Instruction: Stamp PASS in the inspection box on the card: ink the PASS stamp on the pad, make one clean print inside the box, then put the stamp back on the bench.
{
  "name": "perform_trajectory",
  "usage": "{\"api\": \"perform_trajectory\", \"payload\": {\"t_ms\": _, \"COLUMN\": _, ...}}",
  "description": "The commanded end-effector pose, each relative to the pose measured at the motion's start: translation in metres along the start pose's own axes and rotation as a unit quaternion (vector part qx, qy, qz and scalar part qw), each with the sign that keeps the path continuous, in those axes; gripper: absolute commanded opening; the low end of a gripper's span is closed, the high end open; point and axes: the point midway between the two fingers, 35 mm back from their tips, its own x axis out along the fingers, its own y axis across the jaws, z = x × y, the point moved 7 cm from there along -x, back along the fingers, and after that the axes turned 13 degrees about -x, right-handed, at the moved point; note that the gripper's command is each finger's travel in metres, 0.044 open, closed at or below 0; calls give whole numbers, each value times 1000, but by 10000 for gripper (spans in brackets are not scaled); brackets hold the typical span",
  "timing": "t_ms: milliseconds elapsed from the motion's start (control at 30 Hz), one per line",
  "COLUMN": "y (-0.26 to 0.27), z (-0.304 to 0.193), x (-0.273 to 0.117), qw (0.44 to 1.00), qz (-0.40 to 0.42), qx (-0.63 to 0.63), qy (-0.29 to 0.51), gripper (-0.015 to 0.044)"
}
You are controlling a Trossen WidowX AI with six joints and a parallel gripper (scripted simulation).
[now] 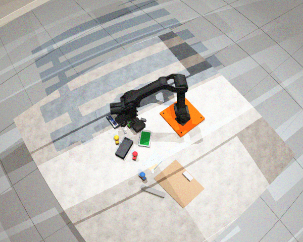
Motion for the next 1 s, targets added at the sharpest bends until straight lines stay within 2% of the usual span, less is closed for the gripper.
{"api": "perform_trajectory", "payload": {"t_ms": 0, "y": 0, "z": 0, "x": -2, "qw": 1000, "qz": -1, "qx": 1, "qy": 1, "gripper": 0}}
{"api": "perform_trajectory", "payload": {"t_ms": 967, "y": 0, "z": 1, "x": -16, "qw": 1000, "qz": -3, "qx": 1, "qy": 1, "gripper": 0}}
